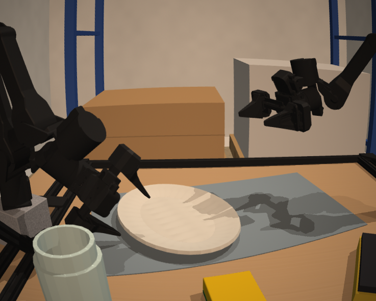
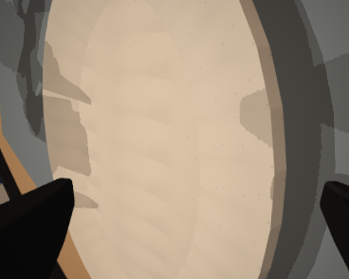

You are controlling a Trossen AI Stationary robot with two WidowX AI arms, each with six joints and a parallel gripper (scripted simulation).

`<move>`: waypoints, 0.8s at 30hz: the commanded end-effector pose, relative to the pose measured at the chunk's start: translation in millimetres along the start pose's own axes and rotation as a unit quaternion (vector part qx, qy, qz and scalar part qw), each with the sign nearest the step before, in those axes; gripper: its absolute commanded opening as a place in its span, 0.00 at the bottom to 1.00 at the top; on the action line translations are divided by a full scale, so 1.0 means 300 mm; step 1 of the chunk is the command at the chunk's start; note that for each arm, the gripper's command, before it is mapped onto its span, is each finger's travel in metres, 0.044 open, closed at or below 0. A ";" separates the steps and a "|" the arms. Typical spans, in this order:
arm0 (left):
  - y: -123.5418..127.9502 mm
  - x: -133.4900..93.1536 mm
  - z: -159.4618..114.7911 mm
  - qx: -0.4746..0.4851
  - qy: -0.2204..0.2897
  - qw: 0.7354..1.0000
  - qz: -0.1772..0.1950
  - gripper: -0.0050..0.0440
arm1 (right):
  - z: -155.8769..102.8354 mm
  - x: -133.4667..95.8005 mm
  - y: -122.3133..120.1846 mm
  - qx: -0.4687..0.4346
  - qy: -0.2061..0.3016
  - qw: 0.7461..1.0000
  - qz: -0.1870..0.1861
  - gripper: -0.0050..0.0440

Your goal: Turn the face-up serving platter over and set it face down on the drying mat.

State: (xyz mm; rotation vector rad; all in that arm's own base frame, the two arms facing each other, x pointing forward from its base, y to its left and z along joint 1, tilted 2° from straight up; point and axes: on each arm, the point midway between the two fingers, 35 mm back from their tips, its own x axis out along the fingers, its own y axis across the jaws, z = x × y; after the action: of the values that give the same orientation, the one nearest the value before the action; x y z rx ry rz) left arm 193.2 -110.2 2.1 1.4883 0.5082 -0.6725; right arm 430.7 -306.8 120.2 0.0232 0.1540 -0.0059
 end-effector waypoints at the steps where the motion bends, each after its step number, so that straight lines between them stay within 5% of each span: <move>1: -0.021 0.017 -0.007 0.004 0.004 1.000 -0.002 1.00 | 0.000 0.001 0.001 0.003 -0.001 1.000 0.002 1.00; 24: -0.047 0.030 -0.016 0.003 0.004 1.000 -0.003 1.00 | 0.000 0.001 0.001 0.003 -0.001 1.000 0.002 1.00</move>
State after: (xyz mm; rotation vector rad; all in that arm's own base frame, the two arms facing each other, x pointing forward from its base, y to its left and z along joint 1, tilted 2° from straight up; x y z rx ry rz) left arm 190.3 -106.5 -17.2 1.4949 0.5145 -0.6710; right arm 430.7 -306.8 120.2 0.0233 0.1540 -0.0059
